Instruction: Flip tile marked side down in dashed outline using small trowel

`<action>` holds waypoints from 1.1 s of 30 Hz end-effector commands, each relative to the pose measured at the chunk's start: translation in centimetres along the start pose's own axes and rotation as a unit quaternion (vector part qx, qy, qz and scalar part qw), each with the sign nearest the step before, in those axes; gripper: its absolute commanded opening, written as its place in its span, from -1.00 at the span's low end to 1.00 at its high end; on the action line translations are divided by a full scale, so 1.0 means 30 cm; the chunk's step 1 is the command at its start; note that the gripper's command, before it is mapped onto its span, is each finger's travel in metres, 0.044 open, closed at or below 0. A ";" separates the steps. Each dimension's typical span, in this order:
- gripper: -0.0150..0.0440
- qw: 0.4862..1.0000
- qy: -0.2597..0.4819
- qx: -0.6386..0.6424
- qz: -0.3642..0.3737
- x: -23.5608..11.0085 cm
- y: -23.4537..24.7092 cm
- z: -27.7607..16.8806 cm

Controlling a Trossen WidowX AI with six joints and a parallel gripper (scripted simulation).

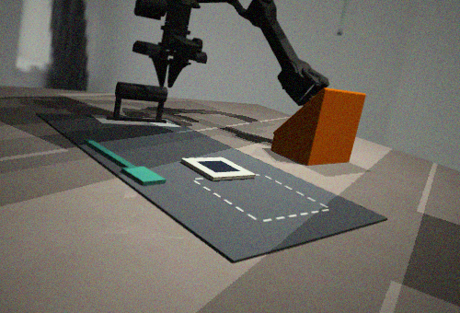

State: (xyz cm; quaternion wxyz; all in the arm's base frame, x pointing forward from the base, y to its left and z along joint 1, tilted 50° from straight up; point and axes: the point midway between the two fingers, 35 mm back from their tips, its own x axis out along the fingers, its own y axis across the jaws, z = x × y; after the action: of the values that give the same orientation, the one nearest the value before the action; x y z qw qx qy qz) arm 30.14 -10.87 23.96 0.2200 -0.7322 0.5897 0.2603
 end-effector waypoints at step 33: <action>0.20 1.000 0.000 0.025 0.000 -0.002 -0.007 0.000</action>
State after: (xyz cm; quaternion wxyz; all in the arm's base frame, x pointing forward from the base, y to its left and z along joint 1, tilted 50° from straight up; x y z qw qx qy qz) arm 30.16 -10.86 23.94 0.2246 -0.7305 0.5915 0.2568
